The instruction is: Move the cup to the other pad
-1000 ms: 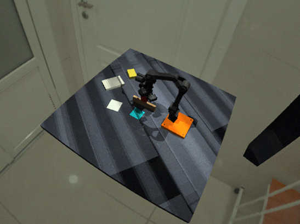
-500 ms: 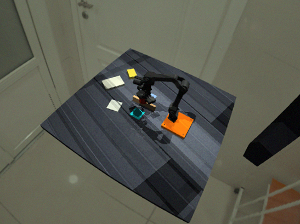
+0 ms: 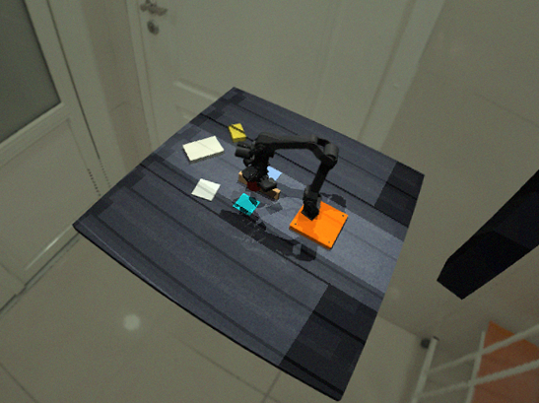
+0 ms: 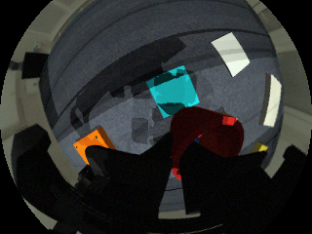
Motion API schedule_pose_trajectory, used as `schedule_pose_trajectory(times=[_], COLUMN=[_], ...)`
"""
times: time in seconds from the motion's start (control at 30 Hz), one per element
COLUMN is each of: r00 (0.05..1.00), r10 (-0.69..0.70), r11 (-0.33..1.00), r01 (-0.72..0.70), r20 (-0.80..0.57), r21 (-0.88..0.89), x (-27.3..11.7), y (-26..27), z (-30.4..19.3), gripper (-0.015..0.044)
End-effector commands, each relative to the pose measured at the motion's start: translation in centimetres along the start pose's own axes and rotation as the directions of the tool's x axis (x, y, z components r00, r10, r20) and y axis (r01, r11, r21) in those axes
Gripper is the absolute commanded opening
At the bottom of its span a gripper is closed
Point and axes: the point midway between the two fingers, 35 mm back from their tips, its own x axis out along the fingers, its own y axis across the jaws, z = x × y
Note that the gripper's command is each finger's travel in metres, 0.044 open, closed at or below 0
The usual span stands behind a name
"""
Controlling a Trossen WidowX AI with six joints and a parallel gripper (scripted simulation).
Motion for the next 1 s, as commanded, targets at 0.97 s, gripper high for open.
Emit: schedule_pose_trajectory(times=[0.97], r00=[1.000], r10=[0.004], r11=[1.000], r01=[-0.004], r20=[0.011], r21=[0.003], x=[0.1], y=[2.6], z=[4.4], gripper=[0.0000])
